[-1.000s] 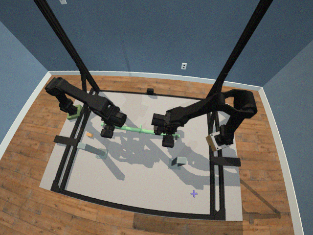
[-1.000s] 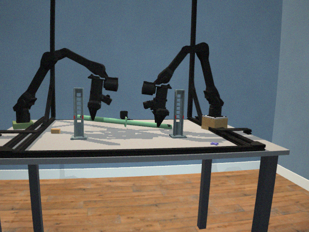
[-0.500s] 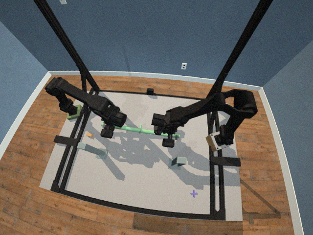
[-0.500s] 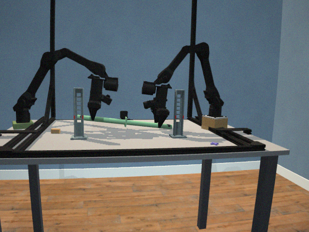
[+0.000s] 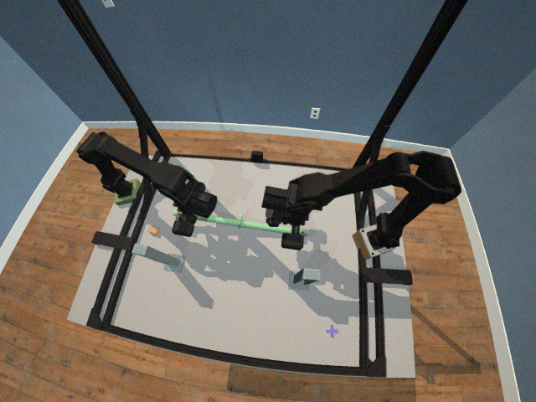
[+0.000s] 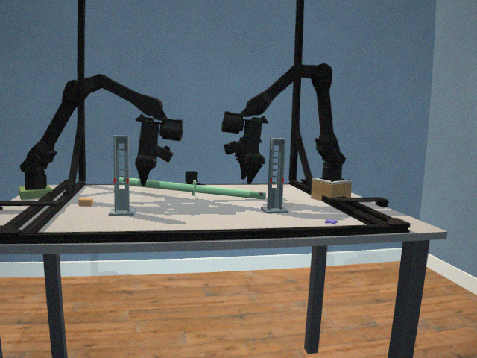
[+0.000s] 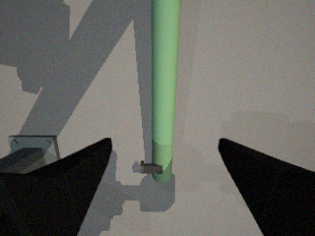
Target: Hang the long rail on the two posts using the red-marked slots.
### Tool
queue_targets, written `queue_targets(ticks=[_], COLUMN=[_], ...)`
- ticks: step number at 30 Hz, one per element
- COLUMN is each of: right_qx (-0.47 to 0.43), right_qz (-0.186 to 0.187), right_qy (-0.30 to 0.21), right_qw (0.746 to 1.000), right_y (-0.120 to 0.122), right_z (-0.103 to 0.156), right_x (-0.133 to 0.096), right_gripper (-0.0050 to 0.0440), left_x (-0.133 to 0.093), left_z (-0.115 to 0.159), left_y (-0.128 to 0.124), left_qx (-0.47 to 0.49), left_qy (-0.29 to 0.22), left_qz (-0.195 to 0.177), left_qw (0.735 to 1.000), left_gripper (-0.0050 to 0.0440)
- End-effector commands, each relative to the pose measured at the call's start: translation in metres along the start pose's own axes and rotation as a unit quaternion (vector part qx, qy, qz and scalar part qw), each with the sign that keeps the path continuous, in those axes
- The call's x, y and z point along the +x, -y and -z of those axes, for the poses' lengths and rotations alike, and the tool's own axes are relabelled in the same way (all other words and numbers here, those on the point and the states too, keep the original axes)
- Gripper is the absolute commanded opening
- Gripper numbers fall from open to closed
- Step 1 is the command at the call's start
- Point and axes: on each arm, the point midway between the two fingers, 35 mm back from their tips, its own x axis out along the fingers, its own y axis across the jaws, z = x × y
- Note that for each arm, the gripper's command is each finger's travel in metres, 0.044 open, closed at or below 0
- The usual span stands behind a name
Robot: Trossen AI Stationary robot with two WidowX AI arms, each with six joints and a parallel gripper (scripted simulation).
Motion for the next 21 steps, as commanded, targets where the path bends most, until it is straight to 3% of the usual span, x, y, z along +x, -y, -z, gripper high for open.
queue_targets(ticks=[1, 9, 14, 21], right_qx=[-0.001, -0.001, -0.002, -0.005], right_qz=[0.001, 0.001, 0.002, 0.003], right_qy=[0.003, 0.003, 0.004, 0.007], right_qw=[1.000, 1.000, 1.000, 1.000], right_y=[0.000, 0.000, 0.000, -0.001], right_z=[-0.001, -0.001, -0.002, -0.003], right_x=[-0.001, -0.001, -0.001, -0.001], right_gripper=[0.0000, 0.0000, 0.0000, 0.0000], left_x=[-0.005, -0.005, 0.000, 0.013], left_z=[-0.004, -0.005, -0.004, -0.003], left_y=[0.000, 0.000, 0.003, 0.011], left_qx=[-0.001, -0.001, -0.003, -0.004], left_qy=[0.002, 0.002, -0.006, -0.022], left_qz=[-0.001, -0.001, -0.024, -0.105], left_qw=[1.000, 1.000, 1.000, 0.994], left_gripper=[0.0440, 0.0440, 0.0320, 0.0160])
